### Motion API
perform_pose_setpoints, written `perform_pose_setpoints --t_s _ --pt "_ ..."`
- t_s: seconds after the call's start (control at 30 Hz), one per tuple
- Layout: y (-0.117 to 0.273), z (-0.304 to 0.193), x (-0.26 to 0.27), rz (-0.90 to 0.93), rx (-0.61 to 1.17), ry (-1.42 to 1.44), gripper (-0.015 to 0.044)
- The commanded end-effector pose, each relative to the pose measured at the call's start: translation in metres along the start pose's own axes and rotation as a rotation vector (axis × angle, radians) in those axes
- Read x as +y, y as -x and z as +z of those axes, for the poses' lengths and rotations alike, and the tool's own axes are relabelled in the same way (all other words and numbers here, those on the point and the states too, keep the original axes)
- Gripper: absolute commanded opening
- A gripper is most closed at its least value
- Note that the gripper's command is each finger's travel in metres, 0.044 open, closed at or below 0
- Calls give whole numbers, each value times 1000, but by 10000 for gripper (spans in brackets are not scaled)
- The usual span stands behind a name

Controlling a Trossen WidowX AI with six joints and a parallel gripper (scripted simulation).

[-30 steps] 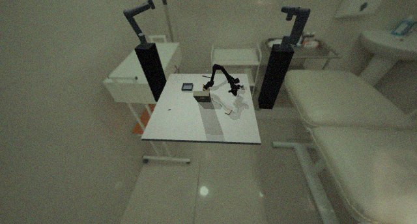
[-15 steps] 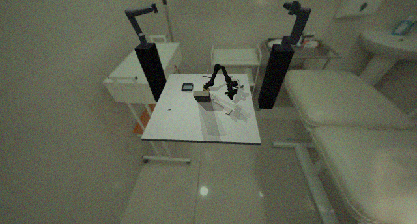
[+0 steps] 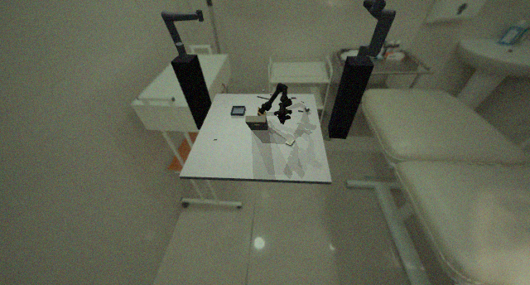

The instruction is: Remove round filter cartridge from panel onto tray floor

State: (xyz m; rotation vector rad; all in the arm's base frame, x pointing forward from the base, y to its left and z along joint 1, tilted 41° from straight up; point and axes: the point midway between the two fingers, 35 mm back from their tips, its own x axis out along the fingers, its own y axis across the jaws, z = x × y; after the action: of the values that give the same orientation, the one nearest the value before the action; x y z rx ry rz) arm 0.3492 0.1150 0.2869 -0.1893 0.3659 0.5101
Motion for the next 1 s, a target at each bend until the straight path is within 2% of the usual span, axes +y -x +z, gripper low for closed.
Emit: perform_pose_setpoints --t_s 0.0,0.27,0.4,0.6,0.77,0.97 --pt "9 -6 -42 -49 7 16 113" --pt "50 -41 -134 -153 41 26 113" --pt "63 -63 -156 -167 72 -17 113" --pt "78 -125 -165 -55 136 -171 113" --pt "99 -166 -166 28 106 -344 113" --pt "108 -178 -166 48 76 -410 113"
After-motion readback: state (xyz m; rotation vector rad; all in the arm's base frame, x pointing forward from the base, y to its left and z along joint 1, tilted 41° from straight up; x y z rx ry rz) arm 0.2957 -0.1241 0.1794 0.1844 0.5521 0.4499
